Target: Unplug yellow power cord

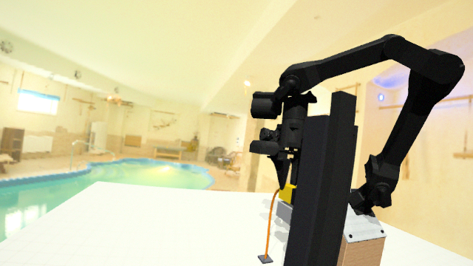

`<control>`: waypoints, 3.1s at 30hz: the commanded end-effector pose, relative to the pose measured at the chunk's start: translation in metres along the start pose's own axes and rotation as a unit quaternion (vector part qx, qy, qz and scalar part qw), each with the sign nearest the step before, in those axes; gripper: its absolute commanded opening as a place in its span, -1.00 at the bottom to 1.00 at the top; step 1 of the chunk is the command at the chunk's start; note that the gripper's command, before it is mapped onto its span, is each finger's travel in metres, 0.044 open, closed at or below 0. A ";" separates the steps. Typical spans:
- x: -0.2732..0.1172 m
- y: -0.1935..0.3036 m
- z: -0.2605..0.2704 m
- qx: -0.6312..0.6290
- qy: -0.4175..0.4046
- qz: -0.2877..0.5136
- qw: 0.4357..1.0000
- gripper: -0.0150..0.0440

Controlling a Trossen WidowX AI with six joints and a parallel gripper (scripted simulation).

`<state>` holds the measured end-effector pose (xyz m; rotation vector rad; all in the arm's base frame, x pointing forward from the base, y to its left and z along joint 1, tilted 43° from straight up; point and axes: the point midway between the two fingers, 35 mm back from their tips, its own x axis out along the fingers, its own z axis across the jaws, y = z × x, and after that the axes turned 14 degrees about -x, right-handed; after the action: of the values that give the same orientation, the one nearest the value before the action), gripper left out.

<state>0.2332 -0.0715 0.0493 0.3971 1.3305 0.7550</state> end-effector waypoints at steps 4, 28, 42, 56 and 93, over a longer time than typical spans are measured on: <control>-0.005 -0.023 -0.004 -0.001 0.003 -0.018 1.000 -0.49; -0.006 -0.038 -0.009 -0.002 0.005 -0.018 1.000 0.05; -0.013 -0.037 -0.009 0.001 0.002 -0.017 1.000 0.05; -0.013 -0.015 -0.003 0.001 0.002 -0.016 1.000 0.05; -0.002 0.001 0.000 -0.002 0.003 -0.017 1.000 -0.37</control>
<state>0.2328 -0.0722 0.0511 0.3692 1.3376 0.7298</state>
